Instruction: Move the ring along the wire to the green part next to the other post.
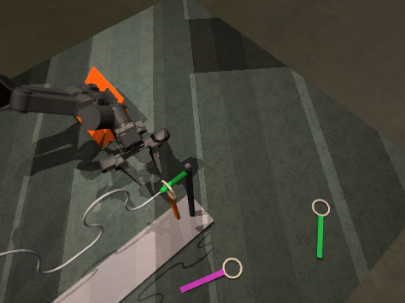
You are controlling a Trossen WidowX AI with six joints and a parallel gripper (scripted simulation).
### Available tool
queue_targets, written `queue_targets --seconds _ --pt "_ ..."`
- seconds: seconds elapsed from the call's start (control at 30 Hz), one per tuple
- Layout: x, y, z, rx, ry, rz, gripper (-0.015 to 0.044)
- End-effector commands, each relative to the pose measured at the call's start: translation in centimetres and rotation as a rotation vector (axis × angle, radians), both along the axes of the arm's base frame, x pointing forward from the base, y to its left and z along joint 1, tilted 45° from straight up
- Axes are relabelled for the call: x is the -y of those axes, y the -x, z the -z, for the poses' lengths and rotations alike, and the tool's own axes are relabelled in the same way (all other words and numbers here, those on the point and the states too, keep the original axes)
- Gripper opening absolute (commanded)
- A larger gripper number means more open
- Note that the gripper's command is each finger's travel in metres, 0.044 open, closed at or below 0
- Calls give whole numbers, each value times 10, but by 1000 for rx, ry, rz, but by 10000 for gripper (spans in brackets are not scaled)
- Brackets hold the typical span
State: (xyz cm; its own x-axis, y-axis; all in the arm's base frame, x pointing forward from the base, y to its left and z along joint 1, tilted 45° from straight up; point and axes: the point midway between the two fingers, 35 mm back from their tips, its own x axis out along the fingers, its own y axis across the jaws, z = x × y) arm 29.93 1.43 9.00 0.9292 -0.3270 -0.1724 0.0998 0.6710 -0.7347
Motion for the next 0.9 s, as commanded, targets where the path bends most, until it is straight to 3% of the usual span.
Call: queue_targets --seconds 0.0,0.1,0.87 --pt "-2 19 2 -8 2 2 370" --pt "-2 19 2 -8 2 2 440" --pt "-2 19 2 -8 2 2 440"
